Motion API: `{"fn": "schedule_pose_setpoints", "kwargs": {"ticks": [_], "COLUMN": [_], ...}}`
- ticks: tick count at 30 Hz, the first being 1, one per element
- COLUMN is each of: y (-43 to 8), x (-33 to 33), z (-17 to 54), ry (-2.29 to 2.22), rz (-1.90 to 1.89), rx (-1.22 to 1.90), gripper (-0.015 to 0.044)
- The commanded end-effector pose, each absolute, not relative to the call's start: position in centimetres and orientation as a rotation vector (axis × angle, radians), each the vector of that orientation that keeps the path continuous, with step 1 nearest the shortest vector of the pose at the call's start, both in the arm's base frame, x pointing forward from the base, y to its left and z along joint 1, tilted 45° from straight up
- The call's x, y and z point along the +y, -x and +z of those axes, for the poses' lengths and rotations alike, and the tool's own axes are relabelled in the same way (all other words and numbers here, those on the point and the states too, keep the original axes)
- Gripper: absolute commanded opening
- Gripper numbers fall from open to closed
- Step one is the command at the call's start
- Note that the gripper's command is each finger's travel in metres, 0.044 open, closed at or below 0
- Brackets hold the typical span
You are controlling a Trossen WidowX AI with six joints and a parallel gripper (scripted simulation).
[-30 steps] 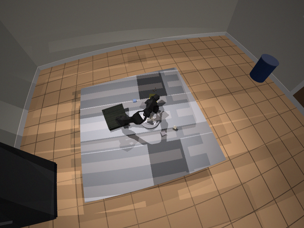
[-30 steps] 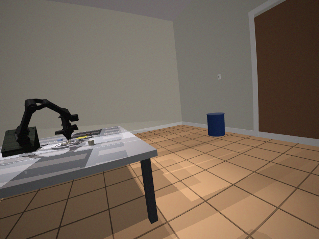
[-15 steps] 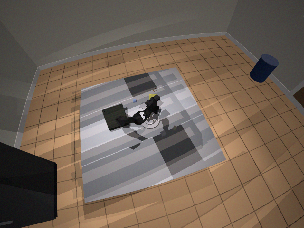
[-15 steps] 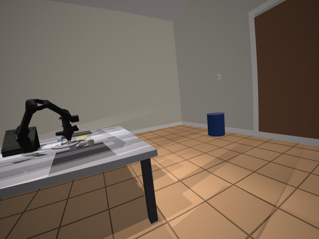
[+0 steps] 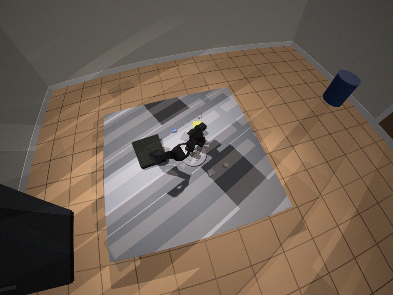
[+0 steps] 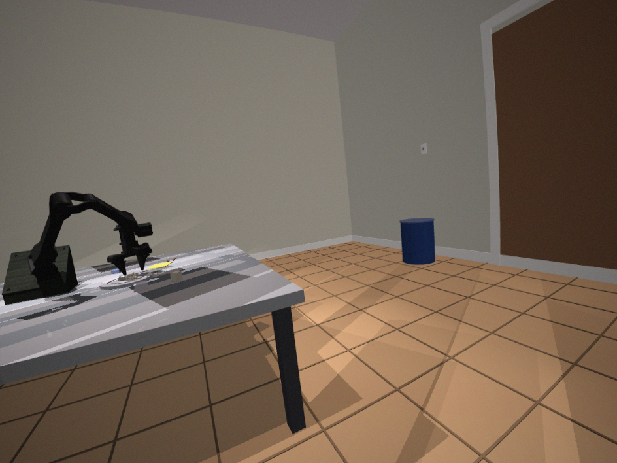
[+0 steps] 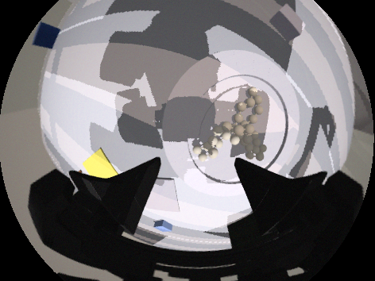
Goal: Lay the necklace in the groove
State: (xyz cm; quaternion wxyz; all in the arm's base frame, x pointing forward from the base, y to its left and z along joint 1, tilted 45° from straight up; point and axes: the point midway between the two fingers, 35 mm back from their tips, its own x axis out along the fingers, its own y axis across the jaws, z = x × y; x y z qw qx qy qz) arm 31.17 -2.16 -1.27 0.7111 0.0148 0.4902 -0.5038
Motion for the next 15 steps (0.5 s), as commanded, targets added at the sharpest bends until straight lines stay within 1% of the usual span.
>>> {"fn": "schedule_pose_setpoints", "kwargs": {"ticks": [1, 15], "y": [-31.17, -31.16], "x": [-1.72, -1.58], "z": [-0.82, -0.67], "ry": [-0.032, -0.031], "rz": [-1.116, -1.115], "rx": [1.084, 1.084], "gripper": [0.0440, 0.0440]}}
